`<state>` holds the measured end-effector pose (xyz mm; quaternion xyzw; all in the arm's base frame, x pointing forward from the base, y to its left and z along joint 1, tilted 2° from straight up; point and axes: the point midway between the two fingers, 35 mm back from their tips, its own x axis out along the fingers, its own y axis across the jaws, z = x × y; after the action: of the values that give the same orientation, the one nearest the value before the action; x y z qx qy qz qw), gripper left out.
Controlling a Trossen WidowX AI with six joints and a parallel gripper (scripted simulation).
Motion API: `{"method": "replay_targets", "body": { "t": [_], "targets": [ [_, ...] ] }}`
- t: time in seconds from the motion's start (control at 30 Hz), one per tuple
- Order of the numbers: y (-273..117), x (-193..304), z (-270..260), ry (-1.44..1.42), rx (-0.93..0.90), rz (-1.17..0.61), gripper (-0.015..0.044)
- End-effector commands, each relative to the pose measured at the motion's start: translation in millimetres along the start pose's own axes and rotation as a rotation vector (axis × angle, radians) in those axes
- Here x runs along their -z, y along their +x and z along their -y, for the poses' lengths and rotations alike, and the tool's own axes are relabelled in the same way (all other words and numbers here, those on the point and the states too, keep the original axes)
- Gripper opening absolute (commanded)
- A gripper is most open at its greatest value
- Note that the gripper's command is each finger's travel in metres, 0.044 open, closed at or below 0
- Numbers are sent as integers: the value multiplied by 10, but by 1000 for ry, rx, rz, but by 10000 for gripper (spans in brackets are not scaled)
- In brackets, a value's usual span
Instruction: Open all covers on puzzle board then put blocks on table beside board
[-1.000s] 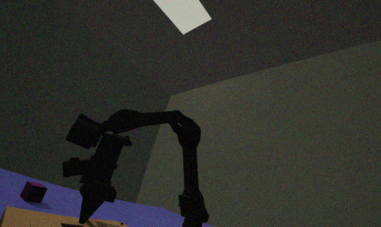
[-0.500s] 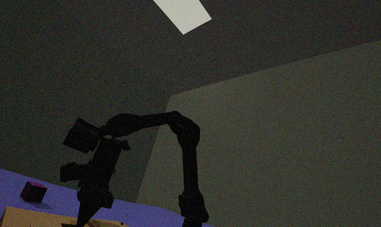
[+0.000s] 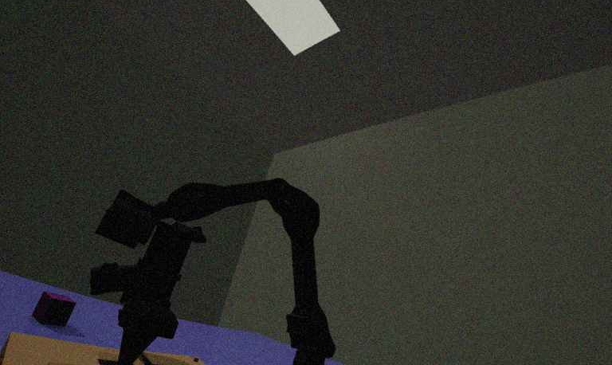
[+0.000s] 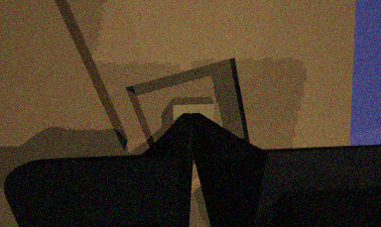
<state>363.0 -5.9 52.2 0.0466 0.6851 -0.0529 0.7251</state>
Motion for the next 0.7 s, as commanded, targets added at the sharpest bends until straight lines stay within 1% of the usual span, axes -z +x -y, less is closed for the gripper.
{"method": "replay_targets", "body": {
  "t": [0.0,0.13,0.23,0.67],
  "targets": [
    [21,-23,-5,2,6,-2,0],
    [19,-23,-5,34,6,-2,0],
    [6,-23,-5,173,6,-1,0],
    [-115,-11,-5,1425,6,3,0]
  ]
}}
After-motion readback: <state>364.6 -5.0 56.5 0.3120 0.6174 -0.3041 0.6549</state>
